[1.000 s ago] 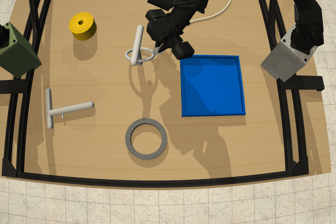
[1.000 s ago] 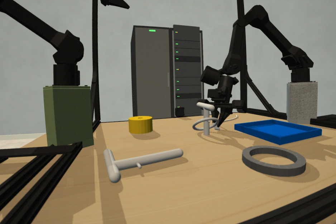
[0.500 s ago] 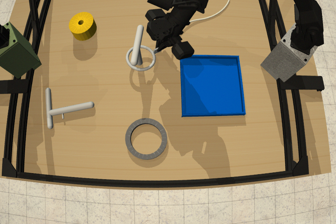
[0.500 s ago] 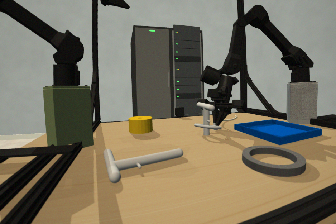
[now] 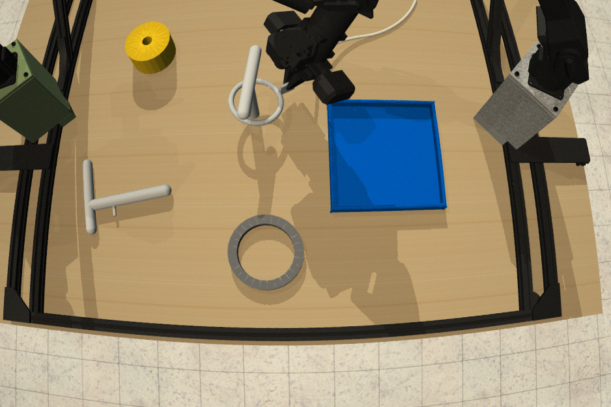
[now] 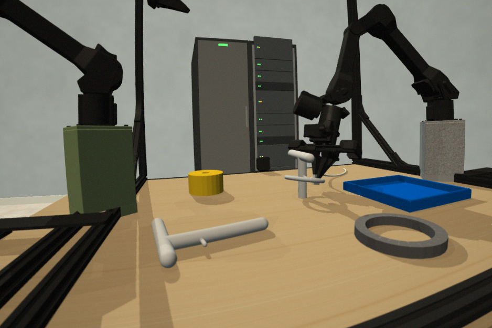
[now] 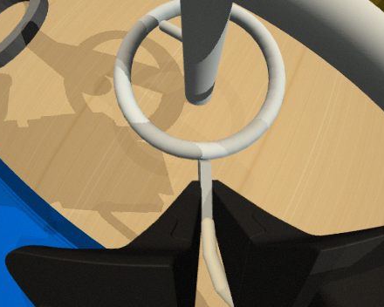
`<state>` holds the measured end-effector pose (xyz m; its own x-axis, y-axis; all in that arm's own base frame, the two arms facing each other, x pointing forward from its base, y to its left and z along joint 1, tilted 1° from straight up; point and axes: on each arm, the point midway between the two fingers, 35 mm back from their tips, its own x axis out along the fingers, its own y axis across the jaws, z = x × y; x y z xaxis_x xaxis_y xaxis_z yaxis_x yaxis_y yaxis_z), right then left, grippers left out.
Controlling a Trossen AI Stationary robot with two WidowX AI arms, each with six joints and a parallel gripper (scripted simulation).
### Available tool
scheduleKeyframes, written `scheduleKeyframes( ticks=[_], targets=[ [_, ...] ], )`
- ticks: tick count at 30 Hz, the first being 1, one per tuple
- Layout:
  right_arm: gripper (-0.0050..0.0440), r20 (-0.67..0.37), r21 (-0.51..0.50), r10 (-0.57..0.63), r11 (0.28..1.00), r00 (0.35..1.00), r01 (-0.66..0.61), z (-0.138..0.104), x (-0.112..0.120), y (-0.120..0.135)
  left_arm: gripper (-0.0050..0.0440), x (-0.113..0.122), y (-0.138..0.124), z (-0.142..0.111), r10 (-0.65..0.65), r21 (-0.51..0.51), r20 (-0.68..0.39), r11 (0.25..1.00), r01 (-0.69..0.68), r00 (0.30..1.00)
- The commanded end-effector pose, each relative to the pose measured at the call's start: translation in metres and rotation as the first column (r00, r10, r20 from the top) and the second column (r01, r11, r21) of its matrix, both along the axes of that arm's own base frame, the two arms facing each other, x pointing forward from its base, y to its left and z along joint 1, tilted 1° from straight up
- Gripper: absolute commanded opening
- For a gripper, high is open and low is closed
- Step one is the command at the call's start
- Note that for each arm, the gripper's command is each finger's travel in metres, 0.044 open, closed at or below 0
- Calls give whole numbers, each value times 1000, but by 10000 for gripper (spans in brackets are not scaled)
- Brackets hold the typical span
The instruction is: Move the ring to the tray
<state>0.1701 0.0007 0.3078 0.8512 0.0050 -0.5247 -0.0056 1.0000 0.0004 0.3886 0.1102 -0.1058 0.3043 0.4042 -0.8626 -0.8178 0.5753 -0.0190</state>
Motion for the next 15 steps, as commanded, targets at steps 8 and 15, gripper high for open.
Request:
scheduleKeyframes(
  ticks=[8, 15],
  targets=[
    [400, -2, 0, -6, 1000, 1000, 6, -1, 0, -1, 0, 1, 1, 11, -4, 8, 0, 1000, 4, 1000],
    [400, -2, 0, -6, 1000, 1000, 6, -1, 0, -1, 0, -1, 8, 14, -50, 70, -80, 996, 55, 996]
  ],
)
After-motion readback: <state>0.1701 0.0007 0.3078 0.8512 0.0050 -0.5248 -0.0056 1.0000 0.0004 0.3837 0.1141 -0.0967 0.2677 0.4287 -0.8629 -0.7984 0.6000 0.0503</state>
